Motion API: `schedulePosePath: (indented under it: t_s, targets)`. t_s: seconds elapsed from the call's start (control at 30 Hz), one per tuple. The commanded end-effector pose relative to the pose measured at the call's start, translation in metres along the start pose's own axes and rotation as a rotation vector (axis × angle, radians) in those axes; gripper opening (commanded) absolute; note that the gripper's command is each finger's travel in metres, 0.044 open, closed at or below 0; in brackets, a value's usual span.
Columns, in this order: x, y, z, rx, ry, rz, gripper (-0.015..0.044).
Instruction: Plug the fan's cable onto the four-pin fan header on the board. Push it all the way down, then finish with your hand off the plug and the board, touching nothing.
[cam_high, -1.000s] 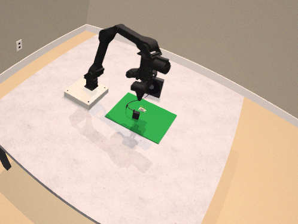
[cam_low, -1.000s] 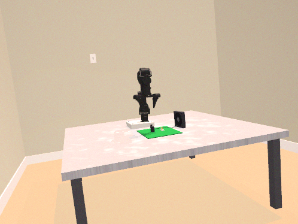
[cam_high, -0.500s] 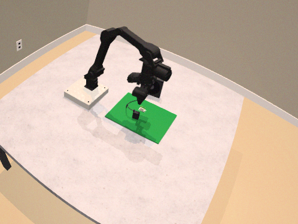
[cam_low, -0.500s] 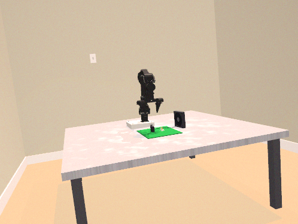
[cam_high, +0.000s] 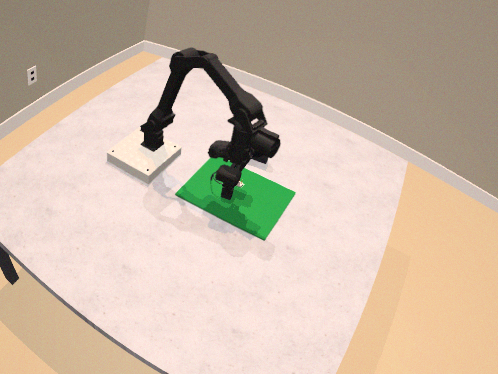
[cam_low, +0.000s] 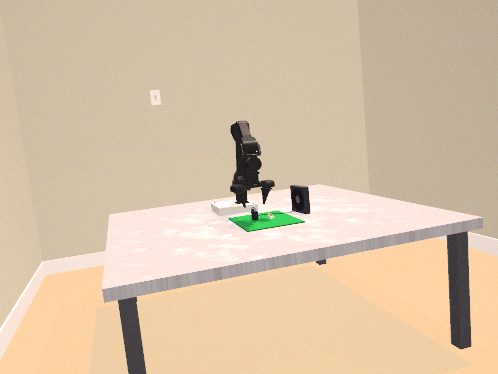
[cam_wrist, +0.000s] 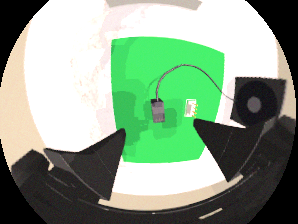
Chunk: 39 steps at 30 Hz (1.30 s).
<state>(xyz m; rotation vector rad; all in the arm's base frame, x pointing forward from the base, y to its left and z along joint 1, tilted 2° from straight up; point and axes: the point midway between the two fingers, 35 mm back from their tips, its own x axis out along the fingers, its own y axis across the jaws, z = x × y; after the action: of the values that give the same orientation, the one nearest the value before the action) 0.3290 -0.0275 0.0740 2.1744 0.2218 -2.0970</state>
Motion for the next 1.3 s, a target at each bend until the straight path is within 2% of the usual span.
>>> schedulePosePath:
  t_s: [0.0,0.87,1.13,1.27]
  targets:
    - [0.008,-0.001,0.002,0.004,-0.006,-0.007,0.044]
    - [0.05,-0.002,0.003,0.004,-0.006,-0.007,0.044]
    - [0.053,-0.002,0.003,0.004,-0.007,-0.007,0.044]
    - [0.05,-0.001,0.002,0.0,-0.004,-0.001,0.0335]
